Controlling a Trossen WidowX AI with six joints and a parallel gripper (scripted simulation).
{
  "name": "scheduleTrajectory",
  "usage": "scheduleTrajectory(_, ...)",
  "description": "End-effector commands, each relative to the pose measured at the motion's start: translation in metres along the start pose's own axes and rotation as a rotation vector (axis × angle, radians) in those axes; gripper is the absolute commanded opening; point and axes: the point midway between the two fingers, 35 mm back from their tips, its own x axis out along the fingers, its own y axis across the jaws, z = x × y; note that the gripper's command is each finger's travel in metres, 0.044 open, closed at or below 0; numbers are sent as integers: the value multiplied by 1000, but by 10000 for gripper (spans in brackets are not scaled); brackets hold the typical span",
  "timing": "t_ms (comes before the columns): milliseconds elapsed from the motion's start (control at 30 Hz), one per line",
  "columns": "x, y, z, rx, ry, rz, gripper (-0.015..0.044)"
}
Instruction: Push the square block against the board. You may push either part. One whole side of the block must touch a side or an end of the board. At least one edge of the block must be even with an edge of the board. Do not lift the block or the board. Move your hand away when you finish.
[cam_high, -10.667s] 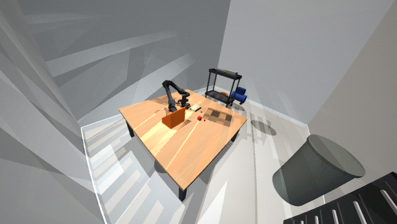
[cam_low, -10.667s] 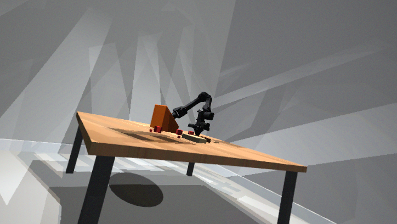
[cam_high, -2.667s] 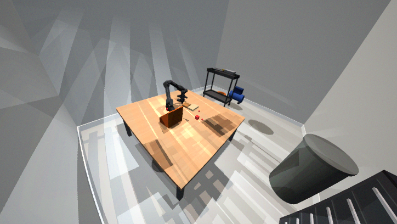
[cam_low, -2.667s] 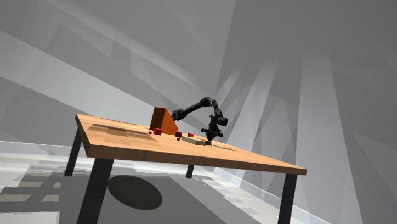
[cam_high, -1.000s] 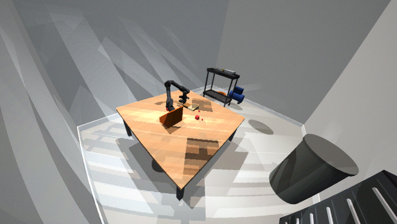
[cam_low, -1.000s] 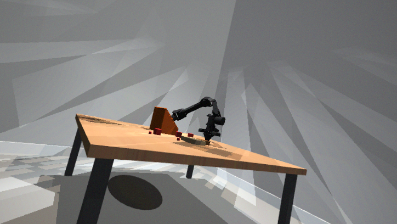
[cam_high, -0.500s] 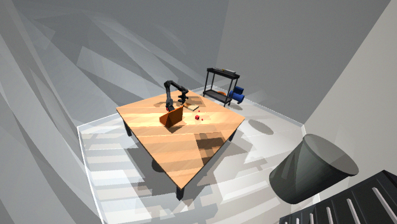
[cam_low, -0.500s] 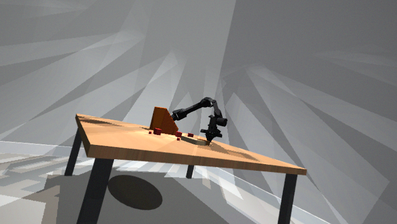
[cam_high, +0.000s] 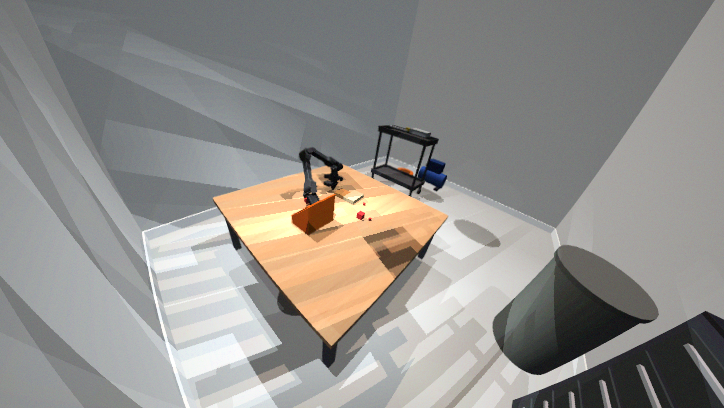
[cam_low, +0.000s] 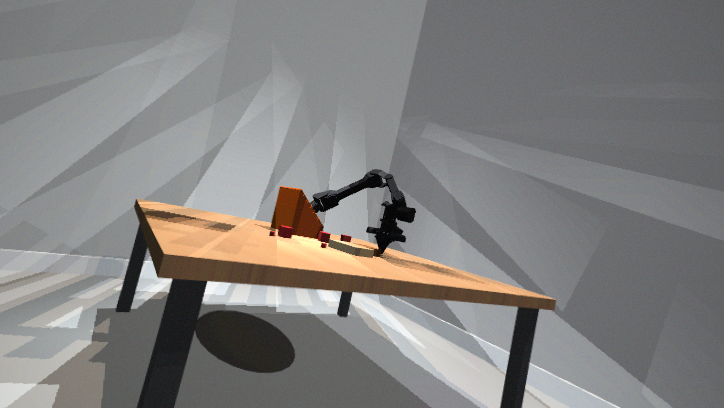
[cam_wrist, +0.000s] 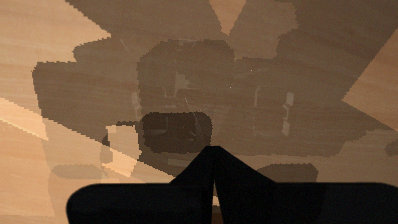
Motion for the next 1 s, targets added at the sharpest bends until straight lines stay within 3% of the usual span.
scheduleTrajectory(0,-41,-2,0,-7,0,-20,0)
scheduleTrajectory(300,-53,-5,-7,29,5,-33,0)
scheduleTrajectory(967,-56,-46,-55,712,-1,-30,0)
